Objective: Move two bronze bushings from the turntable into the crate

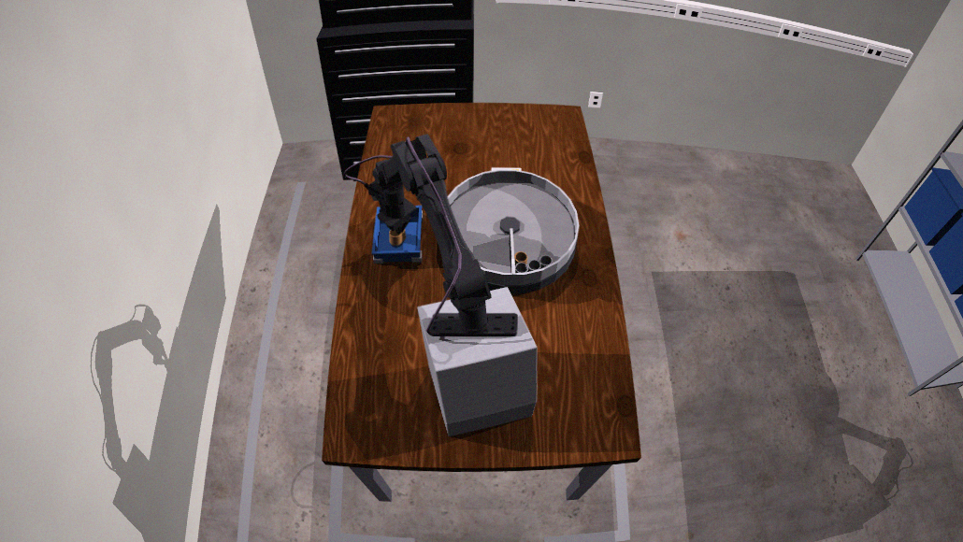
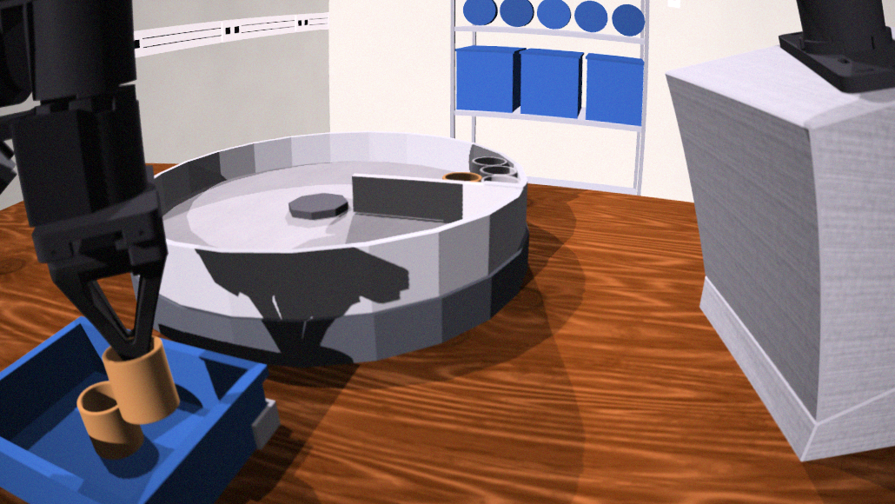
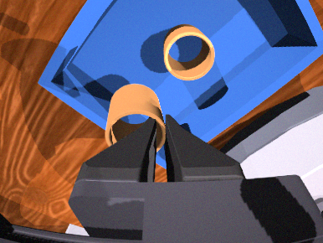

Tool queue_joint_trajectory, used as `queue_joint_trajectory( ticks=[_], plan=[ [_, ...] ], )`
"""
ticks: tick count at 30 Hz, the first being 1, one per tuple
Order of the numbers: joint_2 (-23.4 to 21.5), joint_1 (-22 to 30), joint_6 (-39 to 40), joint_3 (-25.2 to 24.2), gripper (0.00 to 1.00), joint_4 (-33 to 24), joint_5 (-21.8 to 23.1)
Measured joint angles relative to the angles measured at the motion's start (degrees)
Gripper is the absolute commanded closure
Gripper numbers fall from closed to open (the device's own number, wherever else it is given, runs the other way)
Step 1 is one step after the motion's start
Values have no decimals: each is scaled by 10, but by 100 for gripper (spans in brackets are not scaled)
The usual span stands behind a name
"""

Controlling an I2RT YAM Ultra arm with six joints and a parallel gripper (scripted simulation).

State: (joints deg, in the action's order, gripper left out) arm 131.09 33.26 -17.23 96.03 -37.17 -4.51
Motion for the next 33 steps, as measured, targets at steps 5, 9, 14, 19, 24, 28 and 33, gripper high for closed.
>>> queue_joint_trajectory(
  ticks=[5,9,14,19,24,28,33],
  plan=[
    [3,0,0,0,100,6,0],
    [16,-2,-1,0,100,12,0],
    [23,-2,-1,0,100,14,0],
    [33,-3,-2,0,100,28,1],
    [53,-3,-3,0,100,33,1],
    [55,-3,-3,6,100,36,1],
    [57,-3,-3,13,100,42,1]
  ],
)
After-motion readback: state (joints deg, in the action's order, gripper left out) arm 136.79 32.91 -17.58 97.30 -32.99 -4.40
